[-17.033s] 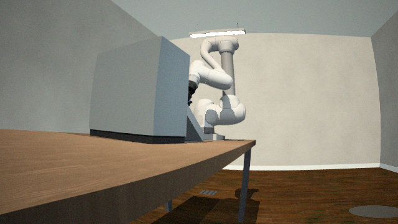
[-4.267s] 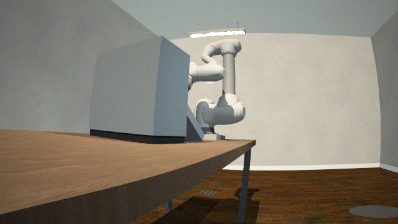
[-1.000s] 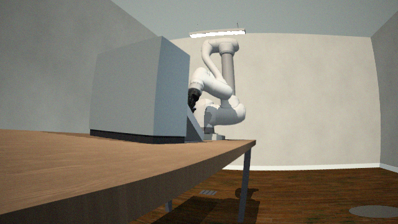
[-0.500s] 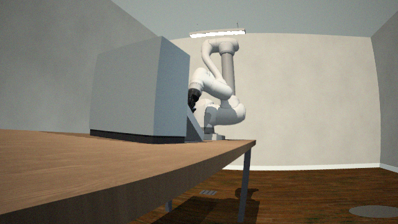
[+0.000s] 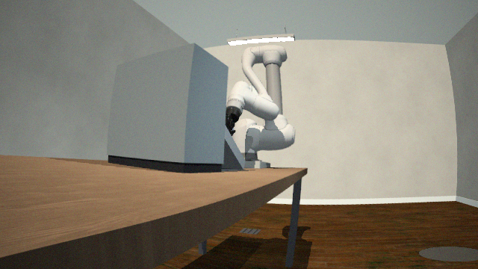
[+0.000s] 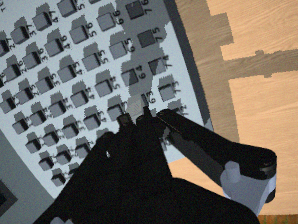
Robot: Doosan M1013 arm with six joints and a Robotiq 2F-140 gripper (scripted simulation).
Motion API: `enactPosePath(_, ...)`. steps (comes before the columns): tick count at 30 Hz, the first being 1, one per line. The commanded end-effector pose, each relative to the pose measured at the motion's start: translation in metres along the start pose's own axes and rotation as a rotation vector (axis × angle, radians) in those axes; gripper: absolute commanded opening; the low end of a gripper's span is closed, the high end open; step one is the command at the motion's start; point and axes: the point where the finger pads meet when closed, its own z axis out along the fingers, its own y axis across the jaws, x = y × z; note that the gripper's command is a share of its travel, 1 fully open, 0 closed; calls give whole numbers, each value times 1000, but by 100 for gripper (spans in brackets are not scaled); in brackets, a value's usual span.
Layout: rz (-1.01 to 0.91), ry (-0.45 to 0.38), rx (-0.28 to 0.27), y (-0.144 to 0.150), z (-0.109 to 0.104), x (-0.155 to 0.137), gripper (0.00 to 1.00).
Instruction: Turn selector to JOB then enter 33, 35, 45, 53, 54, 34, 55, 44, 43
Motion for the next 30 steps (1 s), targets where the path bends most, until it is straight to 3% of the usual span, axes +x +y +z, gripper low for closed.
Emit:
enactPosePath(1, 4, 2, -5, 4, 2, 2, 0)
enactPosePath(14, 4, 2, -5, 4, -2, 2, 0)
enactPosePath(30, 4, 2, -5, 4, -25, 2, 0)
